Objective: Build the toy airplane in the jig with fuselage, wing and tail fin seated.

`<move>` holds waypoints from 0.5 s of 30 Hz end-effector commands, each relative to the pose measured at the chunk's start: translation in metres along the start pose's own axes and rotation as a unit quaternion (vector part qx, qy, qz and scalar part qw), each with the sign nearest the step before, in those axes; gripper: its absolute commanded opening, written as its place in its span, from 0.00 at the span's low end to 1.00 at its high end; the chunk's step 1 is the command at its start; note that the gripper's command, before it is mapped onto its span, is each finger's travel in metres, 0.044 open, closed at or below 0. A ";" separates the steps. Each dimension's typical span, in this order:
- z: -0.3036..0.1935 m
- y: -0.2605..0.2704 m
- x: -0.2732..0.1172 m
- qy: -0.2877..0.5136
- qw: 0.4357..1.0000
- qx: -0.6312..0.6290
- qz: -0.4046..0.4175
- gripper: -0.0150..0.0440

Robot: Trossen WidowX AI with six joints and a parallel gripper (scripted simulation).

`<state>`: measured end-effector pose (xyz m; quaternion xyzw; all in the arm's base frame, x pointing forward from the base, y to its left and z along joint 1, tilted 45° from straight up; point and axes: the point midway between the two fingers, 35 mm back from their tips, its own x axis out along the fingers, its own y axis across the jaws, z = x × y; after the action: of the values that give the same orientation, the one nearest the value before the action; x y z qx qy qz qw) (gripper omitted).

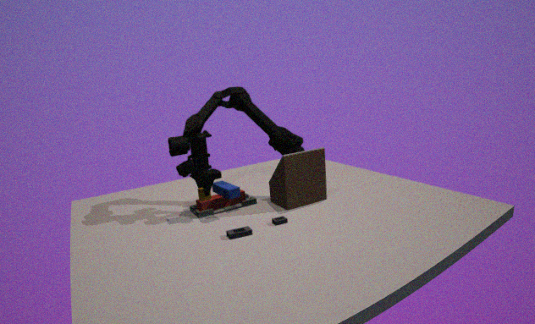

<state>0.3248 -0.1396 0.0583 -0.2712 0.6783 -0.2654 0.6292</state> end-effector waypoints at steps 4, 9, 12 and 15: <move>0.000 0.000 0.000 0.000 1.000 0.000 0.000 0.69; 0.002 0.001 -0.012 0.000 1.000 -0.002 0.002 0.69; 0.003 0.002 -0.064 0.000 1.000 -0.007 0.004 0.69; 0.000 0.001 -0.091 0.000 1.000 -0.003 0.000 0.69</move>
<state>0.3310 -0.0982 0.0965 -0.2747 0.6837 -0.2601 0.6241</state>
